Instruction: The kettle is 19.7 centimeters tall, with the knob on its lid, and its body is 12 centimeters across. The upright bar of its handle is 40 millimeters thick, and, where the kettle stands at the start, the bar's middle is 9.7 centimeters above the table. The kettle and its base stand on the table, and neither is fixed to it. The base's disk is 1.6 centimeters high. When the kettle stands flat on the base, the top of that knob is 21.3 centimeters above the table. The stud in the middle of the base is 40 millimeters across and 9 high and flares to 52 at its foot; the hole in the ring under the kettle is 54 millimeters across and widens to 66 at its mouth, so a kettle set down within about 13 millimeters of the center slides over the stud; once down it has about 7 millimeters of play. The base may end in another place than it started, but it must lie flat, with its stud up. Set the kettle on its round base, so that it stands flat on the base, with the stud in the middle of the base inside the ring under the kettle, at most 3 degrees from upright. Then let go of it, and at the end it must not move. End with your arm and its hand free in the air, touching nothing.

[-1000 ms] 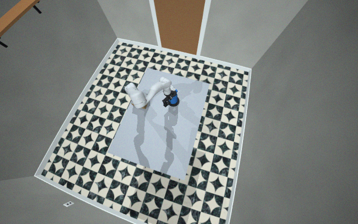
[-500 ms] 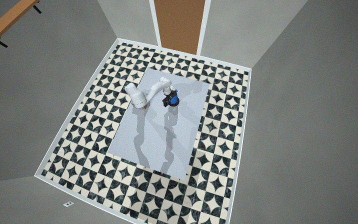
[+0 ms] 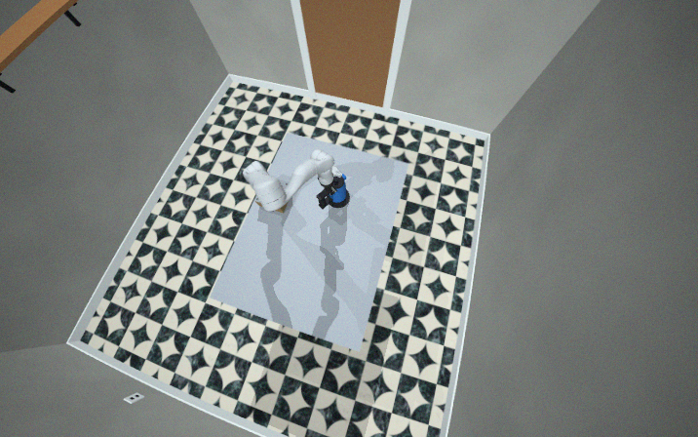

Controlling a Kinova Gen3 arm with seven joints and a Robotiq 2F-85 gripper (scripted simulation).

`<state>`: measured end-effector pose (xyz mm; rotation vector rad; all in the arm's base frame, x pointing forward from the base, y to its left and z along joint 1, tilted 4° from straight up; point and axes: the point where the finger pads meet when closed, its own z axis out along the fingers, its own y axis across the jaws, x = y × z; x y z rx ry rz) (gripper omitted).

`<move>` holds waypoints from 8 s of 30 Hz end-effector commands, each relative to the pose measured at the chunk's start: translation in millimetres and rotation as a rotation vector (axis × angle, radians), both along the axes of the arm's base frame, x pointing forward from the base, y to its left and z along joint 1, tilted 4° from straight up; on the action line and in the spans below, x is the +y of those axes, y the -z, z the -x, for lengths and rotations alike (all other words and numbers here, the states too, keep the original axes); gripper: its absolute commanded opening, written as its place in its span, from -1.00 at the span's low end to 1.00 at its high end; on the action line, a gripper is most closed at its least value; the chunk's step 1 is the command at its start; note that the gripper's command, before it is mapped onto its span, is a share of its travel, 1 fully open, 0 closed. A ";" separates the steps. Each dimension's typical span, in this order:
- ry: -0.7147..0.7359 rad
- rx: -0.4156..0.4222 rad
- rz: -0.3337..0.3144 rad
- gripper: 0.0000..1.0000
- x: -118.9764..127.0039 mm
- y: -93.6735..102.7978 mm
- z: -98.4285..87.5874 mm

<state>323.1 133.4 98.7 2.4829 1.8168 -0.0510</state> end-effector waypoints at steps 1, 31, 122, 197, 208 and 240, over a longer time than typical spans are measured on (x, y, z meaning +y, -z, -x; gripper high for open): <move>0.000 -0.001 0.000 -1.00 0.3 -0.5 -0.3; 0.000 -0.001 0.000 -1.00 0.3 -0.5 -0.3; 0.000 -0.001 0.000 -1.00 -1.6 26.0 -0.7; 0.000 -0.001 0.000 0.59 -1.8 29.3 -0.7; 0.000 -0.001 0.000 0.59 -1.8 29.3 -0.7; 0.000 -0.002 0.000 0.59 1.5 -17.1 -0.1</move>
